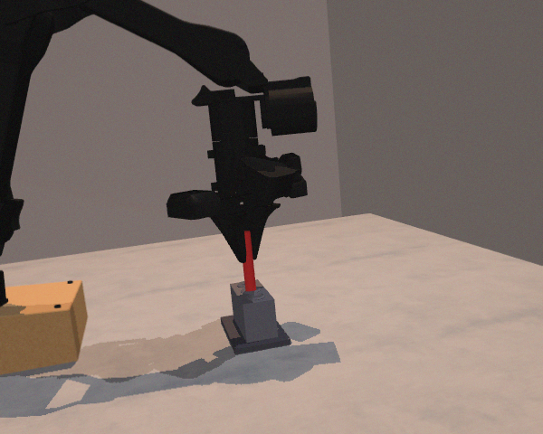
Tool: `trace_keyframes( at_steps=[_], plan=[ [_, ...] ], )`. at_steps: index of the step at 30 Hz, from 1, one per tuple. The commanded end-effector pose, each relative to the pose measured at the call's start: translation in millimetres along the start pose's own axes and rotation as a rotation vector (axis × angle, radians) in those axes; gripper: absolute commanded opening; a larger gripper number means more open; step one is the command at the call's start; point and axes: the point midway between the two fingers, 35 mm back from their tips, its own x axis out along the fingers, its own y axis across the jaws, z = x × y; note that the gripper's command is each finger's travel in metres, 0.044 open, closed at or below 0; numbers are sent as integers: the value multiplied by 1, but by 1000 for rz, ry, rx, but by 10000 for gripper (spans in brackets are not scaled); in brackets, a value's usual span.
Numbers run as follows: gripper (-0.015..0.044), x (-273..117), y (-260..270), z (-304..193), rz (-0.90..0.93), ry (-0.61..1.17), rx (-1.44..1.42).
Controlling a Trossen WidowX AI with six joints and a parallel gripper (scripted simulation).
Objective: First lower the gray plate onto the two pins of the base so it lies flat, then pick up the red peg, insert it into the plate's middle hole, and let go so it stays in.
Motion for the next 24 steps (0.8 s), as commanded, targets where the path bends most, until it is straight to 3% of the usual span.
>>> trace_keyframes(
  at_steps=[1, 19, 24],
  plan=[
    [0, 1, -1, 0, 0, 0, 0],
    [0, 2, -1, 0, 0, 0, 1],
    [131, 2, -1, 0, 0, 0, 1]
  ],
)
